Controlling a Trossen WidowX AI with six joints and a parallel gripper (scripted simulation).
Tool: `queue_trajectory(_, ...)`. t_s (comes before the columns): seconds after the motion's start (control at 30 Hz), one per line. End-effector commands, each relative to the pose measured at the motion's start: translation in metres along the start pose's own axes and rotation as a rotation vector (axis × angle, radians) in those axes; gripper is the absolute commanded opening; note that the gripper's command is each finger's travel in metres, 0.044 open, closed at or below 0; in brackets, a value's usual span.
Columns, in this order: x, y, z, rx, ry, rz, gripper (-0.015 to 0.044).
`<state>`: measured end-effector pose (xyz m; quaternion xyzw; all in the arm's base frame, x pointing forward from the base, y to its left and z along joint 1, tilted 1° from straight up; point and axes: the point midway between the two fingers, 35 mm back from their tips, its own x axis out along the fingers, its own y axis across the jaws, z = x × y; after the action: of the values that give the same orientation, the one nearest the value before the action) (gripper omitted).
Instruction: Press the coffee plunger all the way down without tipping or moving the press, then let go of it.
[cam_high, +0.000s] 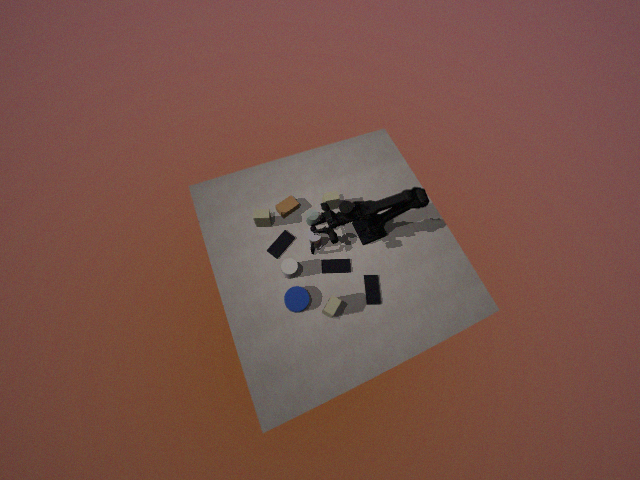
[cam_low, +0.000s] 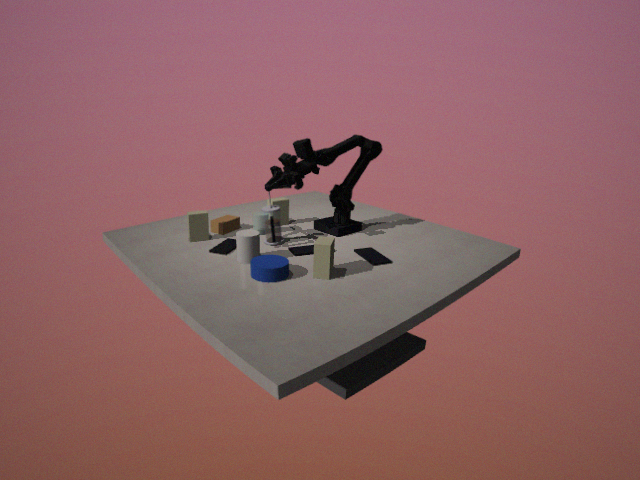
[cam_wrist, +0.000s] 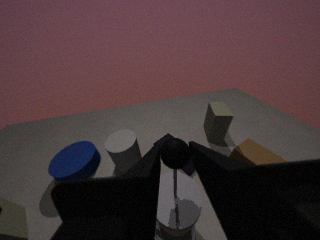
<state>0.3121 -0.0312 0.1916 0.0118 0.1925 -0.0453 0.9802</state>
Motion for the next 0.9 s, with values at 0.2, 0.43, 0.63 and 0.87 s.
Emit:
queue_trajectory(0.2, 0.019, 0.0, -0.047, 0.004, 0.124, -0.004, 0.0113)
queue_trajectory(0.43, 0.022, 0.0, -0.045, 0.004, 0.123, -0.004, 0.0113)
queue_trajectory(0.63, 0.024, 0.0, -0.044, 0.004, 0.123, -0.004, 0.0113)
queue_trajectory(0.87, 0.026, 0.001, -0.043, 0.004, 0.123, -0.003, 0.0113)
